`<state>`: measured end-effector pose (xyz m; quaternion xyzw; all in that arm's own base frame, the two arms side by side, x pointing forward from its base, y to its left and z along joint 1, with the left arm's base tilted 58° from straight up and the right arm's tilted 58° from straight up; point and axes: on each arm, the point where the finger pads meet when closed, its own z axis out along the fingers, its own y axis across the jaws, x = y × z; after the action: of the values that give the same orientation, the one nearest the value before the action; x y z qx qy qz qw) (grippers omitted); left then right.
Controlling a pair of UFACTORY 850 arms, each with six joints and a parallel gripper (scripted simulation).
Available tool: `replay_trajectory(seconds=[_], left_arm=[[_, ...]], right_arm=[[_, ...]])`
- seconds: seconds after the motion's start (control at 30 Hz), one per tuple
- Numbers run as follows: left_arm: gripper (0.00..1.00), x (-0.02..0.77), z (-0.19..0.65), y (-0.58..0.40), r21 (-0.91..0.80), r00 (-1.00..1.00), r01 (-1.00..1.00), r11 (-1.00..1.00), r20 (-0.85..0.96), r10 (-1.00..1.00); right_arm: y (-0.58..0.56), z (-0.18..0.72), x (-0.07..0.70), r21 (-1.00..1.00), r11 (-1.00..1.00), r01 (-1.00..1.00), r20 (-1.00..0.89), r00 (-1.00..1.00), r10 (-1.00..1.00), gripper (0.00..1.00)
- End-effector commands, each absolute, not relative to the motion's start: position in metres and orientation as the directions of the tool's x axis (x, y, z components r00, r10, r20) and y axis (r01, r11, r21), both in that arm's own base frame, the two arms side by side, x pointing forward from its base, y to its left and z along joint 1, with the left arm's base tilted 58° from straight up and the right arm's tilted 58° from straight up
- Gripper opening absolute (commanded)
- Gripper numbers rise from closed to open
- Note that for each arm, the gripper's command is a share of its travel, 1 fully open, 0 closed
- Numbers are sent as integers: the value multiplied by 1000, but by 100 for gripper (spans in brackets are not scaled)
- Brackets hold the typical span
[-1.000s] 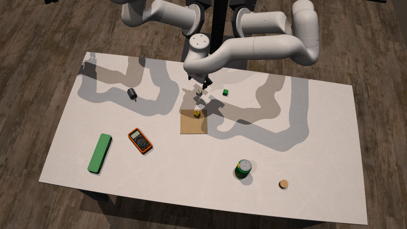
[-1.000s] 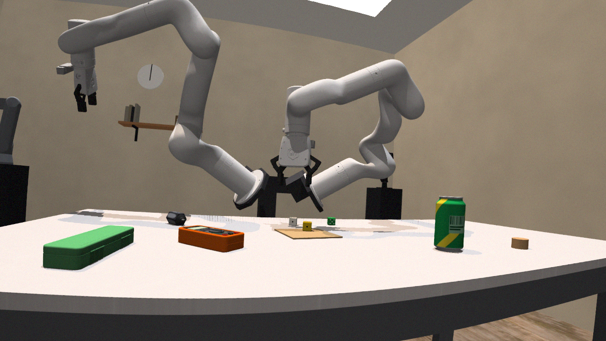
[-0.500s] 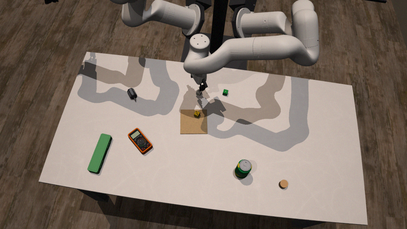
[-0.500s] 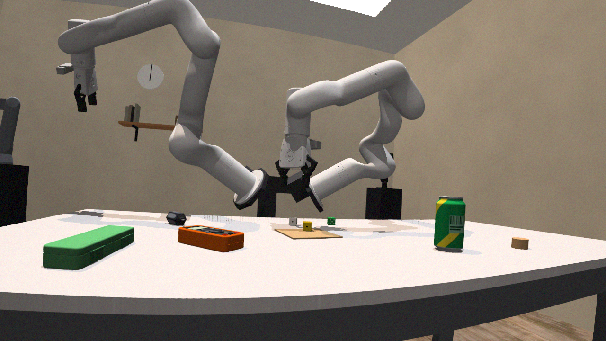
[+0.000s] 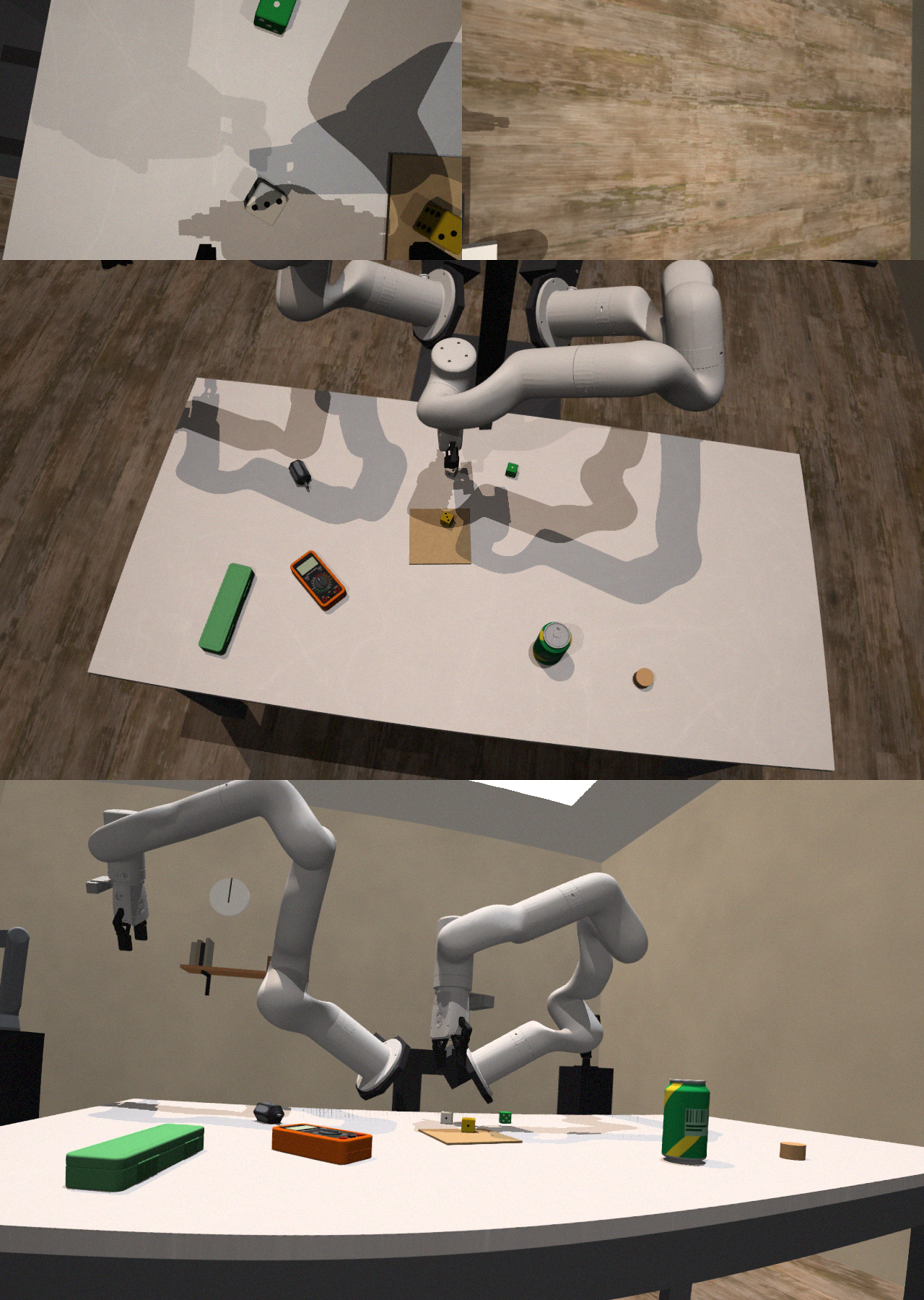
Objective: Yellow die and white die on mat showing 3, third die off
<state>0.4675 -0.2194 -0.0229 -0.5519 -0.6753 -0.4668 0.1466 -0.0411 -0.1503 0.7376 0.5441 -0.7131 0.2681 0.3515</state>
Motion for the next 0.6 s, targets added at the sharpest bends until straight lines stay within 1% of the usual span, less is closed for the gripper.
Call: replay_trajectory(seconds=[0.0, 0.13, 0.2, 0.3, 0.37, 0.57], left_arm=[[100, 468, -24, -218, 335, -191, 931, -144, 784, 590], [100, 467, -24, -217, 256, -98, 945, -202, 813, 573], [100, 467, -25, -216, 189, -21, 950, -247, 832, 555], [100, 467, -25, -216, 187, -19, 950, -249, 832, 555], [100, 467, -25, -215, 78, 104, 945, -318, 849, 518], [100, 467, -26, -213, -65, 261, 914, -400, 850, 457]], right_arm=[[-150, 738, -41, 0, 264, -965, 794, -160, -586, 100], [-150, 738, -41, 0, 264, -965, 794, -160, -586, 100], [-150, 738, -41, 0, 264, -965, 794, -160, -586, 100], [-150, 738, -41, 0, 264, -965, 794, -160, -586, 100], [-150, 738, -41, 0, 264, -965, 794, -160, -586, 100], [-150, 738, -41, 0, 264, -965, 794, -160, -586, 100]])
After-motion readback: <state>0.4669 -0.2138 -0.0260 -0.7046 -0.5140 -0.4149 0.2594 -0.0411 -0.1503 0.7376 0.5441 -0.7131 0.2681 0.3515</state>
